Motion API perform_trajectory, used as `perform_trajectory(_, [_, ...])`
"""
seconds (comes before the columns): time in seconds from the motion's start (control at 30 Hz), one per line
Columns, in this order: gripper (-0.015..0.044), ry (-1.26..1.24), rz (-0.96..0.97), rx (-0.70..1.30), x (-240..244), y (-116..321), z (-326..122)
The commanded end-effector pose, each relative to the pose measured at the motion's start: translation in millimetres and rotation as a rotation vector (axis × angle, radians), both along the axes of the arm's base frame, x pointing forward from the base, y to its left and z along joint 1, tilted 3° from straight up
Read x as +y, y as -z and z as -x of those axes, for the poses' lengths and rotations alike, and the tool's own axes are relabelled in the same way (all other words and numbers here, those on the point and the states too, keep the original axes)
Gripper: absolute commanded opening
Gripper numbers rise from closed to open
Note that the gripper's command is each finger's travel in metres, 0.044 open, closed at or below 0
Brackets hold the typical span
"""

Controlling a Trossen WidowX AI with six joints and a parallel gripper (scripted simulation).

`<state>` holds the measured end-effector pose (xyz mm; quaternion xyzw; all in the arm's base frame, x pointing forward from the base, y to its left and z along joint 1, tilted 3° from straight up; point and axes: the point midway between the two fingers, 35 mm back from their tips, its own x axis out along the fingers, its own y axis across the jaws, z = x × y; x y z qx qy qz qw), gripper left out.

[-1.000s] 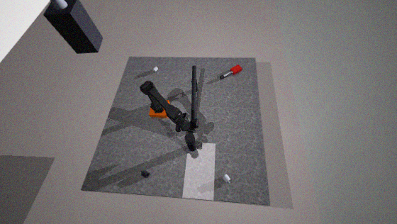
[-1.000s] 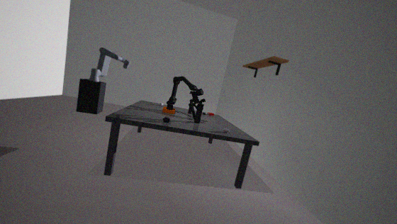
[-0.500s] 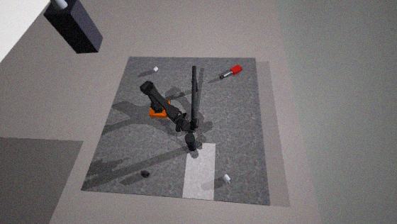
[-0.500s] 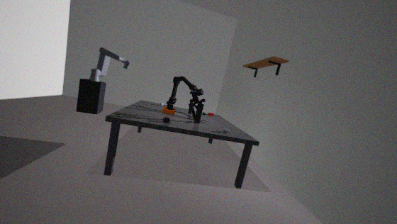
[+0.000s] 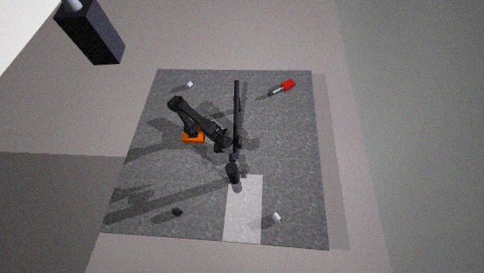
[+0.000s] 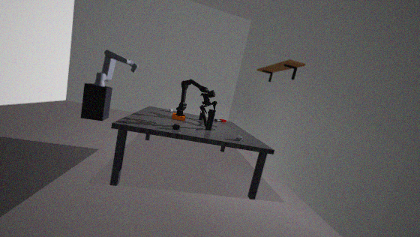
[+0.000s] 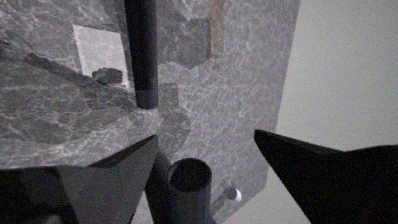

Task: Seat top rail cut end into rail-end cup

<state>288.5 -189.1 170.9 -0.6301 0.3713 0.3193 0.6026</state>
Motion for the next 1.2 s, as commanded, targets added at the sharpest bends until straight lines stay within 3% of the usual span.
perform_trajectory(0.0, [0.0440,0.007,0.004,-0.002,2,-5,1])
perform_trajectory(0.1, [0.0440,0.098,-0.053,-0.004,10,-7,-2])
perform_trajectory(0.7, [0.0440,1.300,-0.698,-0.168,113,-74,5])
perform_trajectory(0.9, [0.0440,1.527,-0.840,-0.225,129,-86,13])
perform_trajectory(1.17, [0.0440,1.535,-0.844,-0.227,130,-86,13])
